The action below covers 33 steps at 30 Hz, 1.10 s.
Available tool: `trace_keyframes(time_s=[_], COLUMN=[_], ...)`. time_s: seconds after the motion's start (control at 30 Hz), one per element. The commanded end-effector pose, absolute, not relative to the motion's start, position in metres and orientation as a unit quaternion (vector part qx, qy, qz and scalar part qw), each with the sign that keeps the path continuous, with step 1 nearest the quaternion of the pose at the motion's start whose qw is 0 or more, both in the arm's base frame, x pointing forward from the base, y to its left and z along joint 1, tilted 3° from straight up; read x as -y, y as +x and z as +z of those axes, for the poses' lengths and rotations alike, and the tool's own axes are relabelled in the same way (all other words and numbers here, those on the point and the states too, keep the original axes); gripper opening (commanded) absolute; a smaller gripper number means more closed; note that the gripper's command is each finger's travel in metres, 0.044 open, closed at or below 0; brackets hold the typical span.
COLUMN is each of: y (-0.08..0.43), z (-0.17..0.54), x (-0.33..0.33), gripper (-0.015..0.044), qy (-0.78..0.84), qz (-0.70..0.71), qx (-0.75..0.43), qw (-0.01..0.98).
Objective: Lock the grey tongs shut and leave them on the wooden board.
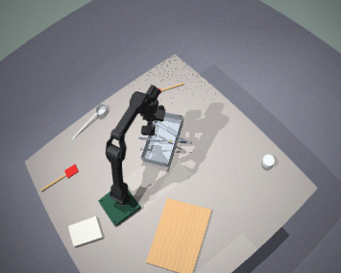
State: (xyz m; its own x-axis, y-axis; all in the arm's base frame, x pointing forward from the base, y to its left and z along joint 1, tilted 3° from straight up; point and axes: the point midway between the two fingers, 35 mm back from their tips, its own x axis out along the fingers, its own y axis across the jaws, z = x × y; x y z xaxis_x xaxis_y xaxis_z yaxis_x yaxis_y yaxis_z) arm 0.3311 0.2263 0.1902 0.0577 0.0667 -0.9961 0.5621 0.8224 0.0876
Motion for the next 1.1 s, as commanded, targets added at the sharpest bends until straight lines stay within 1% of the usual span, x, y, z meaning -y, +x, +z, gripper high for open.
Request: trace_keyframes(time_s=[0.0,0.17,0.5,1.07], y=[0.351,0.375,0.375,0.378], z=[0.165,0.130,0.129,0.102], x=[-0.212,-0.189,-0.189,-0.191], gripper=[0.0440,0.0440,0.0440,0.0440], qy=[0.262,0.296,0.296,0.296], qz=[-0.227,-0.288,-0.288,-0.288], qx=[-0.659,-0.651,-0.651,-0.651], qw=[0.667,0.637,0.637,0.637])
